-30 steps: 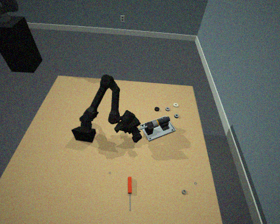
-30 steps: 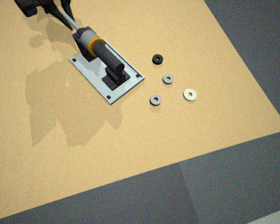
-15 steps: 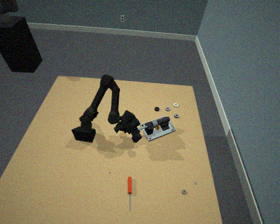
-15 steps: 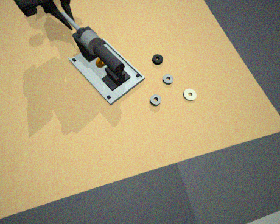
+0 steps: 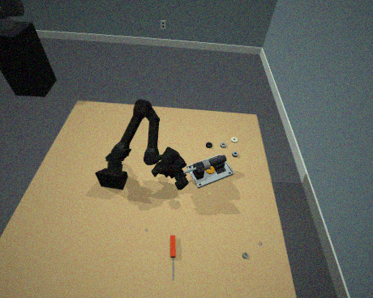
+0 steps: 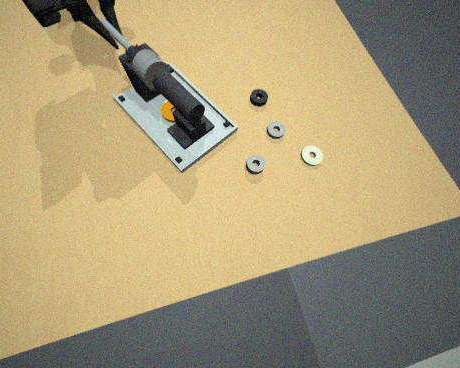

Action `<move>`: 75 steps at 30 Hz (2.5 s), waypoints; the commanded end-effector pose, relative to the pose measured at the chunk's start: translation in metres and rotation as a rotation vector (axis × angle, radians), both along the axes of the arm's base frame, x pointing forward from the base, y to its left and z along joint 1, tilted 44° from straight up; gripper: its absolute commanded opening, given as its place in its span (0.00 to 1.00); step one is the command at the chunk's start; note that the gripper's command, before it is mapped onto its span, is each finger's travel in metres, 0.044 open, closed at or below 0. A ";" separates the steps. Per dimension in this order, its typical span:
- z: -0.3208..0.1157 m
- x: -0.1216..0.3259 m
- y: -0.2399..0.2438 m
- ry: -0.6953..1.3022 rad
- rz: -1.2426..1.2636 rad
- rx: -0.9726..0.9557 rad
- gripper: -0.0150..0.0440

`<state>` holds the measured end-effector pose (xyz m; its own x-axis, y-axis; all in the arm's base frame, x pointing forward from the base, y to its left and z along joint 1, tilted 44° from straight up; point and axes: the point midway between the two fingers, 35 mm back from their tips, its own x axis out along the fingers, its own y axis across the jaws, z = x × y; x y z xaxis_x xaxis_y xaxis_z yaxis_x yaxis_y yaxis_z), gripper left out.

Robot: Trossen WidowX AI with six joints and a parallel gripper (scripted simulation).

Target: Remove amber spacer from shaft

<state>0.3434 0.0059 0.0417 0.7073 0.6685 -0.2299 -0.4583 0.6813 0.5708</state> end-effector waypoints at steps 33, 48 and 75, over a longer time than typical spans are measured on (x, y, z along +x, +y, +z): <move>0.003 0.005 0.001 -0.002 0.002 0.000 0.25; 0.004 0.008 0.002 -0.002 0.002 0.000 0.25; 0.007 0.015 0.004 -0.003 0.002 0.000 0.25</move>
<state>0.3555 0.0099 0.0469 0.7053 0.6702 -0.2310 -0.4585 0.6798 0.5724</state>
